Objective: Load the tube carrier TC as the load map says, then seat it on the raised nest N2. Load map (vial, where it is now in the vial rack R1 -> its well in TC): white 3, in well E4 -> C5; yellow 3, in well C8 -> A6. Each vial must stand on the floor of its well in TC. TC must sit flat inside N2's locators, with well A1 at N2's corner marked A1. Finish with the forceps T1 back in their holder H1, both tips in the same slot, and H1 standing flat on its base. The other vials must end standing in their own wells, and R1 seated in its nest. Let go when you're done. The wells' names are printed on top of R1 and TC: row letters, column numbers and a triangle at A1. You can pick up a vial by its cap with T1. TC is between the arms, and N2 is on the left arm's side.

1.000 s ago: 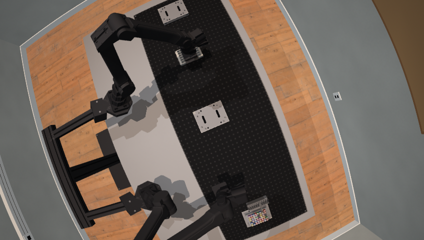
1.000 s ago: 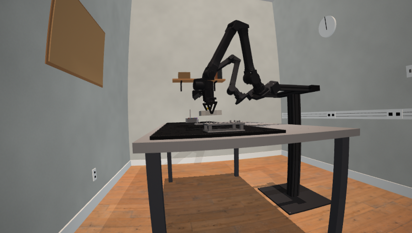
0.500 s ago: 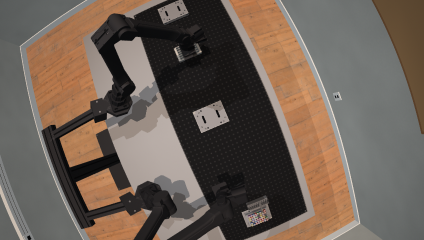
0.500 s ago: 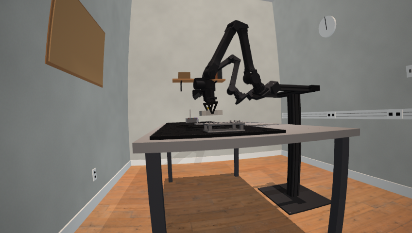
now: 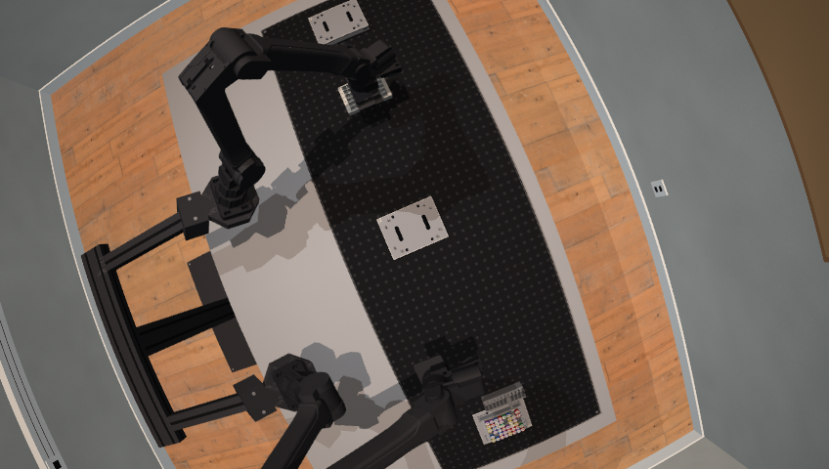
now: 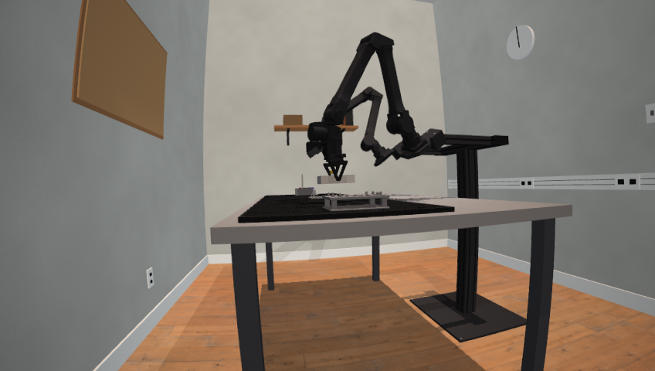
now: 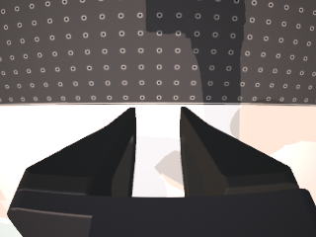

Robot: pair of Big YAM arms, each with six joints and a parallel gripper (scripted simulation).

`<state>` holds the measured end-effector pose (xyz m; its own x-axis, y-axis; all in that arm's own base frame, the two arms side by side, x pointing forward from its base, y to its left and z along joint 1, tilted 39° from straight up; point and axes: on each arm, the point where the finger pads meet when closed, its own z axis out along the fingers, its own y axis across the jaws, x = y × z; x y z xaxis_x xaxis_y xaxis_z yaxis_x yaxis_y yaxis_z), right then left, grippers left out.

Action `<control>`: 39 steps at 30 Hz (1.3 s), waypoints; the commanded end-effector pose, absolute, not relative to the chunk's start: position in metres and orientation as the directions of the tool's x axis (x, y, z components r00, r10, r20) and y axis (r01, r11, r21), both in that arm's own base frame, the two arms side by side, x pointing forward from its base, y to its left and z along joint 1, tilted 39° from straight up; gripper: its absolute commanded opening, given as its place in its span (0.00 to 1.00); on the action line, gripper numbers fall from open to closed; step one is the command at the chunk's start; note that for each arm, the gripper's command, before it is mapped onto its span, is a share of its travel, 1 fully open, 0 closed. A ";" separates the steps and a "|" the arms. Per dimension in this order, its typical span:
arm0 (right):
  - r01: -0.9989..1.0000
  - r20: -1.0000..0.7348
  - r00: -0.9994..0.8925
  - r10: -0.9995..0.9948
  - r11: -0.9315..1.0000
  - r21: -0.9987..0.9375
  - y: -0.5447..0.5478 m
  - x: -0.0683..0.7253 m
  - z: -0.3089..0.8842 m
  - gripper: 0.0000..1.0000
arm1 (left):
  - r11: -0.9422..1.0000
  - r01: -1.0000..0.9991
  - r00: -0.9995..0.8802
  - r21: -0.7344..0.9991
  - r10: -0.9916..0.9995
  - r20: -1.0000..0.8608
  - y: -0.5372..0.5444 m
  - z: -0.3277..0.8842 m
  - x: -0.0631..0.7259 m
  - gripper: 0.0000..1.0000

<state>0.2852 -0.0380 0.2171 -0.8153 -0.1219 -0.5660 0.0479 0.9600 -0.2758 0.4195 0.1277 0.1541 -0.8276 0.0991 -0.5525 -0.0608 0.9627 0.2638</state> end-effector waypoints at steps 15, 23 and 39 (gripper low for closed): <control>0.061 -0.585 -0.803 -0.113 0.961 -0.270 -0.038 0.289 0.230 0.24 | 0.957 -0.059 -0.808 0.283 0.121 -0.577 0.159 0.185 0.433 0.00; 0.061 -0.585 -0.803 -0.113 0.961 -0.270 -0.038 0.289 0.230 0.24 | 0.957 -0.059 -0.808 0.283 0.121 -0.576 0.170 0.188 0.432 0.00; 0.061 -0.585 -0.803 -0.113 0.961 -0.270 -0.038 0.289 0.230 0.24 | 0.958 -0.057 -0.812 0.283 0.120 -0.571 0.195 0.193 0.432 0.00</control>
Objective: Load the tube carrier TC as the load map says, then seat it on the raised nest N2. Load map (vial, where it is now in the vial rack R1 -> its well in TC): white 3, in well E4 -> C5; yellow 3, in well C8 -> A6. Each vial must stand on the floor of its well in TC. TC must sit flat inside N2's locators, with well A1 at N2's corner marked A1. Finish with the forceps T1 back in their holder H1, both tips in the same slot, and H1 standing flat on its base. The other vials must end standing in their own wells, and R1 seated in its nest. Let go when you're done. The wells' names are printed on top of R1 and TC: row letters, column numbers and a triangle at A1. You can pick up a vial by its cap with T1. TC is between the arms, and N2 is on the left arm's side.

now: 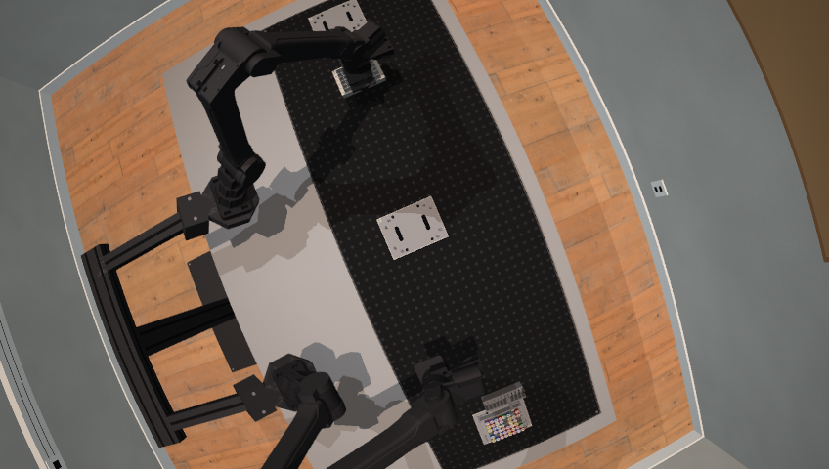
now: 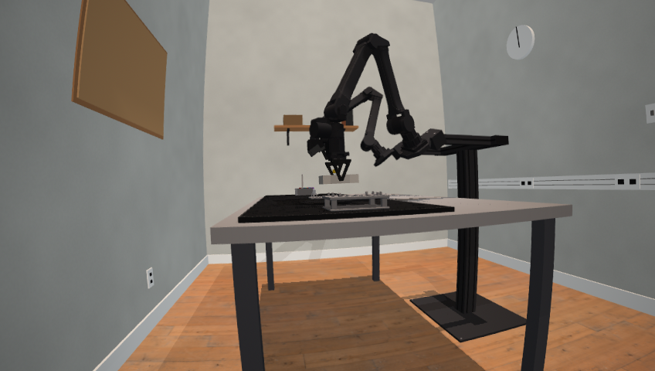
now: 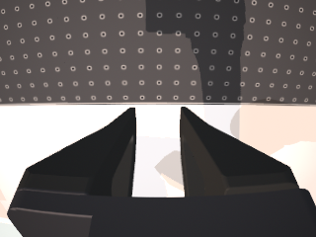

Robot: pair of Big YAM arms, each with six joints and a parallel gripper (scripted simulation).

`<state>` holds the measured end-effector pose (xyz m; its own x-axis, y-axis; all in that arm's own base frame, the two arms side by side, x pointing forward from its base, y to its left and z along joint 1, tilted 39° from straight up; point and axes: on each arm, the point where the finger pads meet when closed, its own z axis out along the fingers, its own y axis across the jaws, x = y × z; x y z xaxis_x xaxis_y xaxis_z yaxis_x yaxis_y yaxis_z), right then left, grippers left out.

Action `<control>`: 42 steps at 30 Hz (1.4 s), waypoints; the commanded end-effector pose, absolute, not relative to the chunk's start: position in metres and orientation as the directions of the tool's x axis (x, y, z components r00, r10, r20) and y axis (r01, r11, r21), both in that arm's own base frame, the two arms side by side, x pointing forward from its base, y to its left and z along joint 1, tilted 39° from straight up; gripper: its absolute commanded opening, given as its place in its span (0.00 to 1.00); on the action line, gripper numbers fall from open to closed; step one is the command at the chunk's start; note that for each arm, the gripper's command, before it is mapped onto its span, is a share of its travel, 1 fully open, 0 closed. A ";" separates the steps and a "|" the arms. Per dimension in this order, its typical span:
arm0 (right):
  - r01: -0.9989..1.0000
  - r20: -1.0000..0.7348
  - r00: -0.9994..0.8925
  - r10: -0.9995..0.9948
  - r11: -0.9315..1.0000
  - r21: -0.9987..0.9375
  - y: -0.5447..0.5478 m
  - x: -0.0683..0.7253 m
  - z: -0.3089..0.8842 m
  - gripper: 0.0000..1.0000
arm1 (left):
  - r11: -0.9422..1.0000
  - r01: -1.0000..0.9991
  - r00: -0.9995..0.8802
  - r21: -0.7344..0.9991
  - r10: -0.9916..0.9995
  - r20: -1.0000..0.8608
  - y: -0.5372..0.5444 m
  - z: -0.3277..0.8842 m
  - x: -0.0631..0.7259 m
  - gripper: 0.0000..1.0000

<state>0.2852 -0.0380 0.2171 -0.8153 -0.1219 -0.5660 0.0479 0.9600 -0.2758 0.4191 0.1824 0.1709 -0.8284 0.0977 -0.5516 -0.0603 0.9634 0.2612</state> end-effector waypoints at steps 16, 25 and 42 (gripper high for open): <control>0.061 -0.585 -0.803 -0.113 0.961 -0.270 -0.038 0.289 0.230 0.24 | 0.957 -0.059 -0.809 0.286 0.122 -0.575 0.217 0.203 0.431 0.00; 0.061 -0.585 -0.803 -0.113 0.961 -0.270 -0.038 0.289 0.230 0.24 | 0.956 -0.060 -0.807 0.289 0.124 -0.578 0.229 0.209 0.431 0.00; 0.061 -0.585 -0.803 -0.113 0.961 -0.270 -0.038 0.289 0.230 0.24 | 0.953 -0.063 -0.802 0.295 0.128 -0.584 0.252 0.223 0.429 0.00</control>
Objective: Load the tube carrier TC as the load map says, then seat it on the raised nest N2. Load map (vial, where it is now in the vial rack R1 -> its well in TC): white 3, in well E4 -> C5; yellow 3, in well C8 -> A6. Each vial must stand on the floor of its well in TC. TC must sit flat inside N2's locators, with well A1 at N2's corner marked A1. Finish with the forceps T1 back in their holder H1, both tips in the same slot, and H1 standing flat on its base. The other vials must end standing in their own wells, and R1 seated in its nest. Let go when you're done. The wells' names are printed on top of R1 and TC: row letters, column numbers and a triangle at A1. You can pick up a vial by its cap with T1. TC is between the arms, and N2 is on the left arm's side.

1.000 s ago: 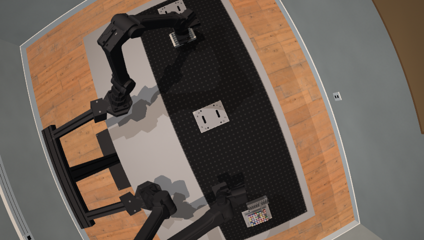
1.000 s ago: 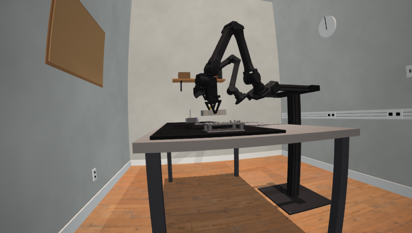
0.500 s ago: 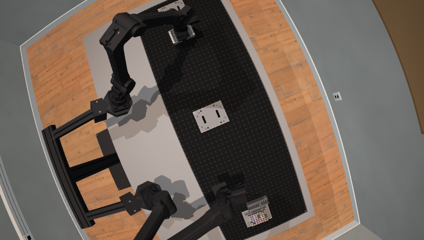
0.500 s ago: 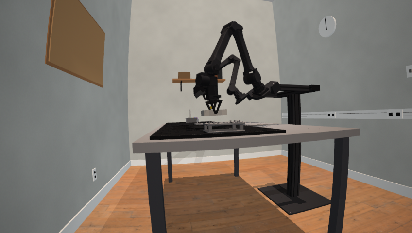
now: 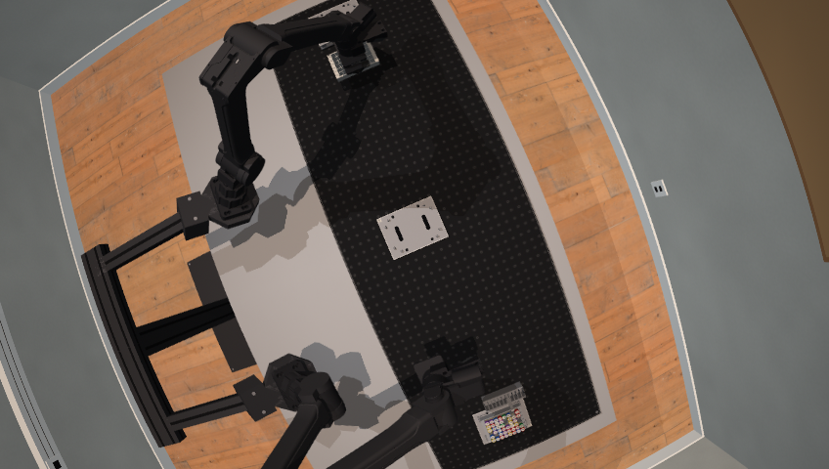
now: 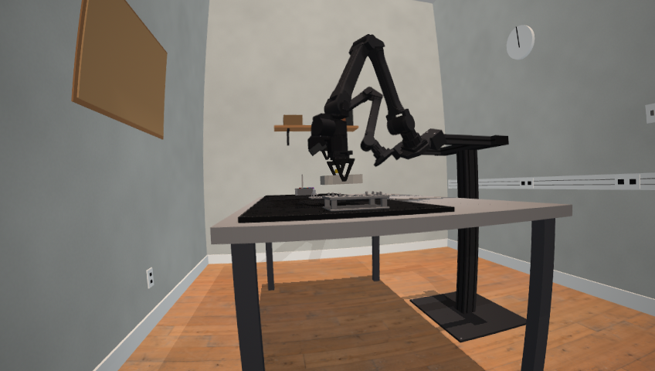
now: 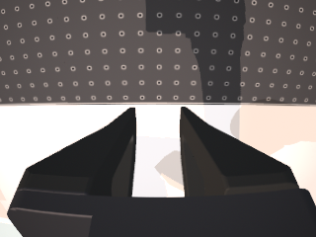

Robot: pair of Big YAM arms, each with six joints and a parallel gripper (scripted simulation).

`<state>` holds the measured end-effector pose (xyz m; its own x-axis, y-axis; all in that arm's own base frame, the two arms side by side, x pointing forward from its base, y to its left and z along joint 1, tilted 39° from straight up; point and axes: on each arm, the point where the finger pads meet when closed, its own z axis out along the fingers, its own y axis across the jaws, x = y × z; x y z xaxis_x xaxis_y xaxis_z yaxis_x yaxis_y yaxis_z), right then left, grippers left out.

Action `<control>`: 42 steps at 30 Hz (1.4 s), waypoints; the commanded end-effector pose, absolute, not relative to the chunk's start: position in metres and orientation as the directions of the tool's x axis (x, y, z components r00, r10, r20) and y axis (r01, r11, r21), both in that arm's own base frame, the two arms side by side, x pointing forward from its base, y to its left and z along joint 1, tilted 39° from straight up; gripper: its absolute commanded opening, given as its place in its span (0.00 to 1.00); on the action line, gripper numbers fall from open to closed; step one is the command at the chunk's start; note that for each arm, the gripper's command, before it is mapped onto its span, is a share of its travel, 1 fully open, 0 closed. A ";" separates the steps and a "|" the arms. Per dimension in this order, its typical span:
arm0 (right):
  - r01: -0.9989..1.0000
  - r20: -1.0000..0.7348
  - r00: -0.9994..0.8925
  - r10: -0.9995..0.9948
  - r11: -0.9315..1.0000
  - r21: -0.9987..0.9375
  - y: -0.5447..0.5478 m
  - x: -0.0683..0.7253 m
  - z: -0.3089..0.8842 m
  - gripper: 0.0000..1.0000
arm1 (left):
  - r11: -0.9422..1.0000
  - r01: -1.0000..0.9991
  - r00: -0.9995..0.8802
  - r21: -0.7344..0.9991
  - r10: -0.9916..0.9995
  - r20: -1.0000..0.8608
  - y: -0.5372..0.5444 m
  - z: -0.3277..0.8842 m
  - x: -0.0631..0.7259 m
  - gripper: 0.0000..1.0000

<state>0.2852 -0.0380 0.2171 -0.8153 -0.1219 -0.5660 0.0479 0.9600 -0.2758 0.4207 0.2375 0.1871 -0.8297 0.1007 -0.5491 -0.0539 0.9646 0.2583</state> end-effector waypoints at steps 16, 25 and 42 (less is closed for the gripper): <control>0.061 -0.585 -0.803 -0.113 0.961 -0.270 -0.038 0.289 0.230 0.24 | 0.957 -0.057 -0.814 0.284 0.120 -0.568 0.276 0.218 0.430 0.00; 0.061 -0.585 -0.803 -0.113 0.961 -0.270 -0.038 0.289 0.230 0.24 | 0.954 -0.062 -0.806 0.294 0.126 -0.579 0.290 0.232 0.428 0.00; 0.061 -0.585 -0.803 -0.113 0.961 -0.270 -0.038 0.289 0.230 0.24 | 0.952 -0.064 -0.802 0.301 0.130 -0.583 0.314 0.244 0.427 0.00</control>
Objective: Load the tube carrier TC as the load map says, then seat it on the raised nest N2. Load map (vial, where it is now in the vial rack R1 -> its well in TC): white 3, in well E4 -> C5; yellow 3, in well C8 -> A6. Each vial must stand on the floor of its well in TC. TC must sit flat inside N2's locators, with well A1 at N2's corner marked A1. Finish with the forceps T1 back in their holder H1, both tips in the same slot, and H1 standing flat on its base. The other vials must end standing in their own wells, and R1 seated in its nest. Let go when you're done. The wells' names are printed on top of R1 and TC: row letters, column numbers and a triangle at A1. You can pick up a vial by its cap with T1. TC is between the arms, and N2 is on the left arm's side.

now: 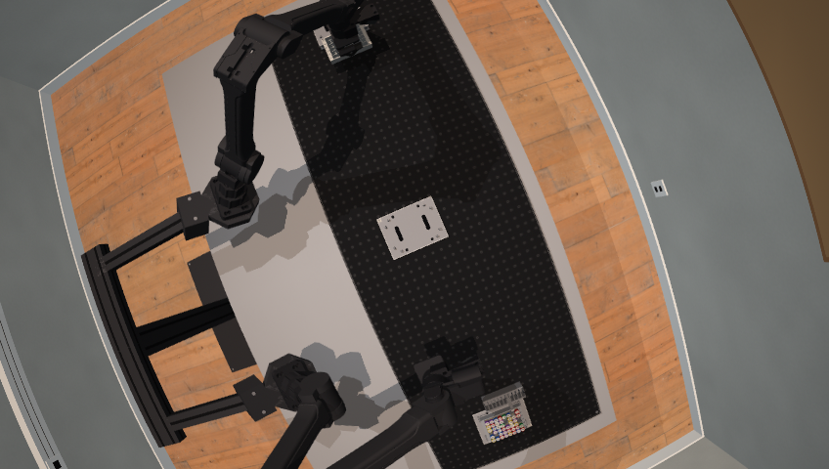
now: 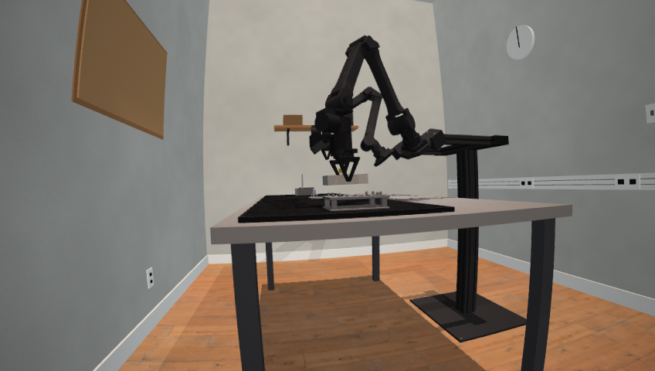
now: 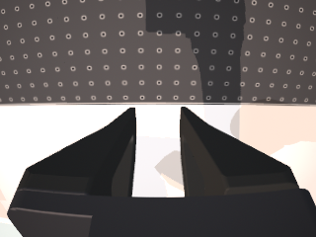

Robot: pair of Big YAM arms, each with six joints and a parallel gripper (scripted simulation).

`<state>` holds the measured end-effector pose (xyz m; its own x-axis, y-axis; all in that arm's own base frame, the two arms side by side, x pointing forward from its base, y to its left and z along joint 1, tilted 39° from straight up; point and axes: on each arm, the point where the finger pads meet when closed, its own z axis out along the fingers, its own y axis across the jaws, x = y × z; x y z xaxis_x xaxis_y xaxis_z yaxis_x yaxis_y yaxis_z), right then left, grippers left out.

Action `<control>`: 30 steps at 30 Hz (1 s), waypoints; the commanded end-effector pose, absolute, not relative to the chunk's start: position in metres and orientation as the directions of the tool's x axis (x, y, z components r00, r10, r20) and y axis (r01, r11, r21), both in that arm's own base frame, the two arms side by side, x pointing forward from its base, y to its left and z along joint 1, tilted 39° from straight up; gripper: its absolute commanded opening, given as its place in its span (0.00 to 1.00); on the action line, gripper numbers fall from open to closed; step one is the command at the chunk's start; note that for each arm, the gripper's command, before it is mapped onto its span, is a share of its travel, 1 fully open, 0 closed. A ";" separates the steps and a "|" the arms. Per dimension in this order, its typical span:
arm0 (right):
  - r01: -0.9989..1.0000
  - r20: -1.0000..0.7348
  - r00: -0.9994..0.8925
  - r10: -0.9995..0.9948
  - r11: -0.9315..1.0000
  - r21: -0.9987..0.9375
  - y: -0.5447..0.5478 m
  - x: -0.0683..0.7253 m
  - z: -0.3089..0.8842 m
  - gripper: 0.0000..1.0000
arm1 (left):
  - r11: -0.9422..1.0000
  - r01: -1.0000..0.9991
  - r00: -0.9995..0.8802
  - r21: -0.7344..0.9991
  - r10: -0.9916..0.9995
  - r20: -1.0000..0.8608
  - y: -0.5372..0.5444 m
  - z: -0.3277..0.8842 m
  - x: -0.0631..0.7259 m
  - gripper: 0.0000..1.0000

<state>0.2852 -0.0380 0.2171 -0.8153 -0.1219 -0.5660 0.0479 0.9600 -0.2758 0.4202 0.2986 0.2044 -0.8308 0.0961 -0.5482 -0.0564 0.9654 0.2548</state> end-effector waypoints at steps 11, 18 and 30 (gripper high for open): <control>0.061 -0.585 -0.803 -0.113 0.961 -0.270 -0.038 0.289 0.230 0.24 | 0.954 -0.061 -0.808 0.294 0.126 -0.576 0.329 0.242 0.427 0.00; 0.061 -0.585 -0.803 -0.113 0.961 -0.270 -0.038 0.289 0.230 0.24 | 0.953 -0.062 -0.807 0.296 0.127 -0.577 0.340 0.247 0.426 0.00; 0.061 -0.585 -0.803 -0.113 0.961 -0.270 -0.038 0.289 0.230 0.24 | 0.956 -0.059 -0.814 0.287 0.120 -0.568 0.358 0.243 0.427 0.00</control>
<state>0.2852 -0.0380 0.2171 -0.8153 -0.1219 -0.5660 0.0479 0.9600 -0.2758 0.4197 0.3372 0.2172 -0.8299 0.0985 -0.5491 -0.0524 0.9662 0.2525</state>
